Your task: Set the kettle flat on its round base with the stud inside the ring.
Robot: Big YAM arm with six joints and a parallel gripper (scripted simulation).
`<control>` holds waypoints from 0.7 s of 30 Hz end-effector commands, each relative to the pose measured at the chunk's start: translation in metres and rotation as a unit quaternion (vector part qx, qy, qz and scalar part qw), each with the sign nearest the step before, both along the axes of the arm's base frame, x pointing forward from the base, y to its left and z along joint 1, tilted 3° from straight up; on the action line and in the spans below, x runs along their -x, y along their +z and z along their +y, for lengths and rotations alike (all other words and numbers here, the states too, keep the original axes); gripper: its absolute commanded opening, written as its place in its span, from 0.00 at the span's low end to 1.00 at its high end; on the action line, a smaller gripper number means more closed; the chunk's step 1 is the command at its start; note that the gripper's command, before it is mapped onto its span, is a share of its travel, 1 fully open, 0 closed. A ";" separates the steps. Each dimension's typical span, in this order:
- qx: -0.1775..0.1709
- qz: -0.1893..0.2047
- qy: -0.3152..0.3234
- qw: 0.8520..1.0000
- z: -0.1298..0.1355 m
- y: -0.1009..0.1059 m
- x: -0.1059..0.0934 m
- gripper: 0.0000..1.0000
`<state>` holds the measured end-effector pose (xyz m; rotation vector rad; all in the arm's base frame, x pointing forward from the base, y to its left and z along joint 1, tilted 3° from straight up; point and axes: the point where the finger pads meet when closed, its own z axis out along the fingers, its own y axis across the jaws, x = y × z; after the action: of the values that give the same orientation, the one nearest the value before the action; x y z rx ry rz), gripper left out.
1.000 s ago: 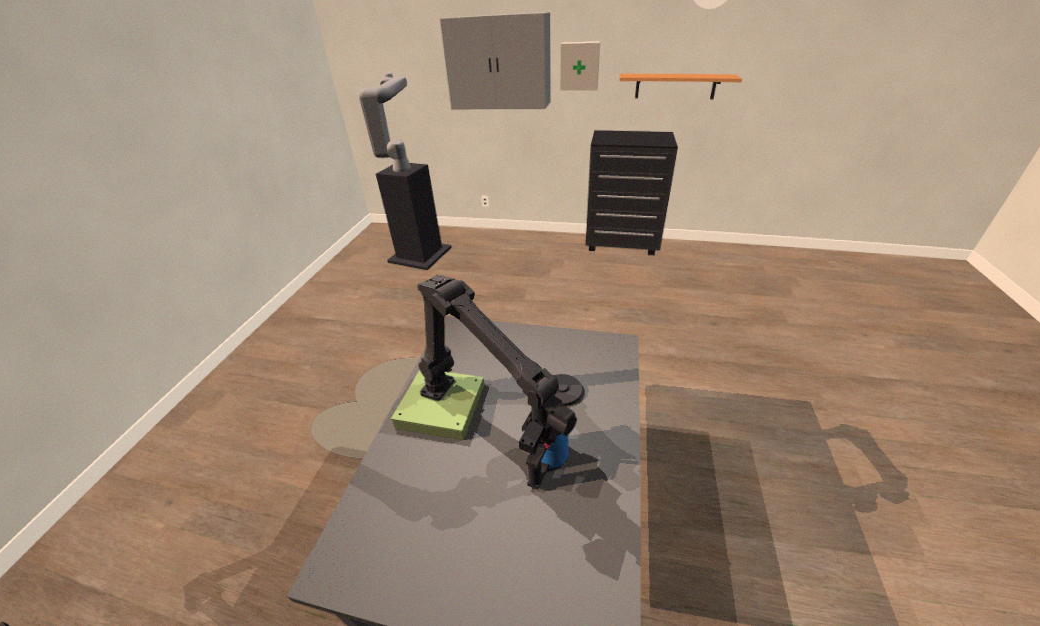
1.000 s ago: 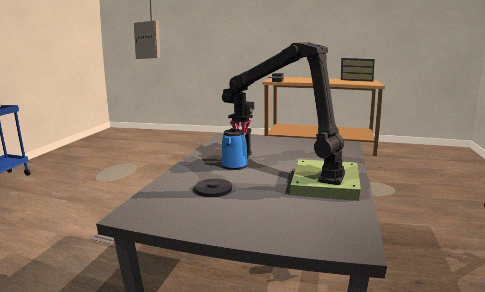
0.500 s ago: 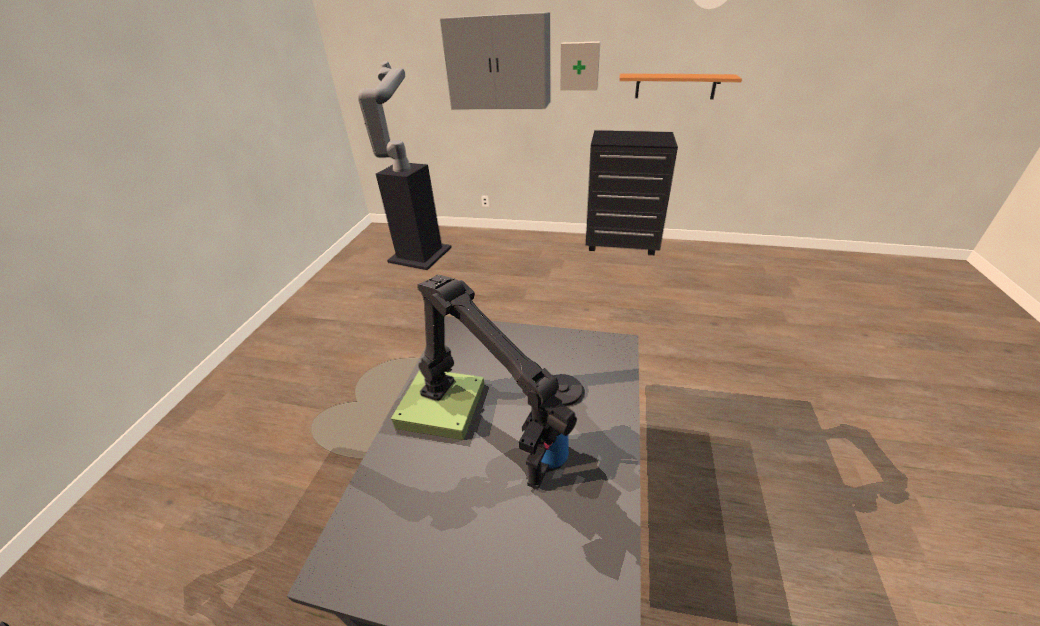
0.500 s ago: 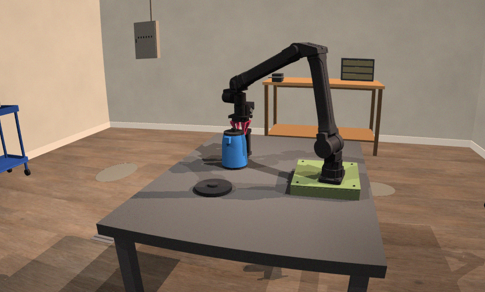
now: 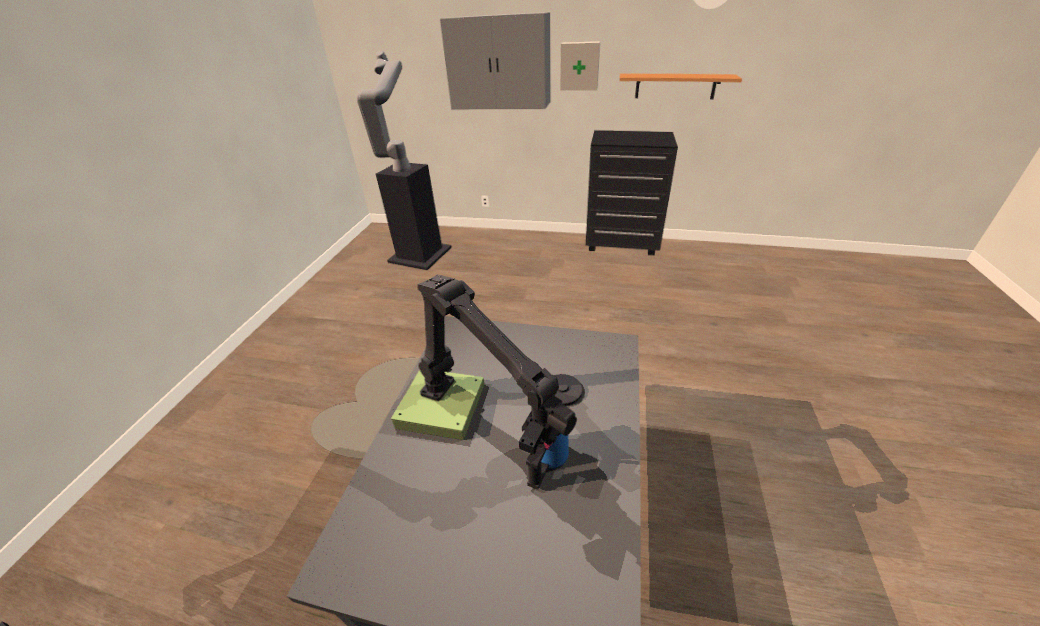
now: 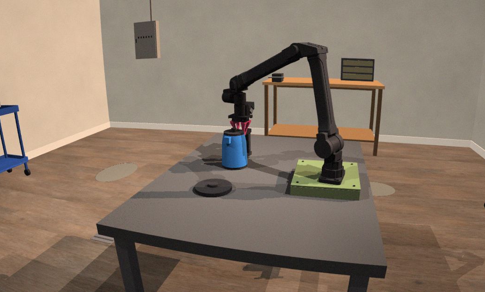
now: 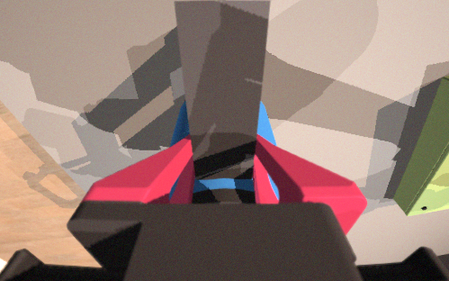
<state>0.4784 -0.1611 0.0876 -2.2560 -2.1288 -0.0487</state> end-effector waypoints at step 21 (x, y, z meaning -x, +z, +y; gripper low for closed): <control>0.003 -0.007 0.006 1.000 0.003 0.006 -0.009 0.00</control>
<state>0.4784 -0.1611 0.0876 -2.2560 -2.1289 -0.0486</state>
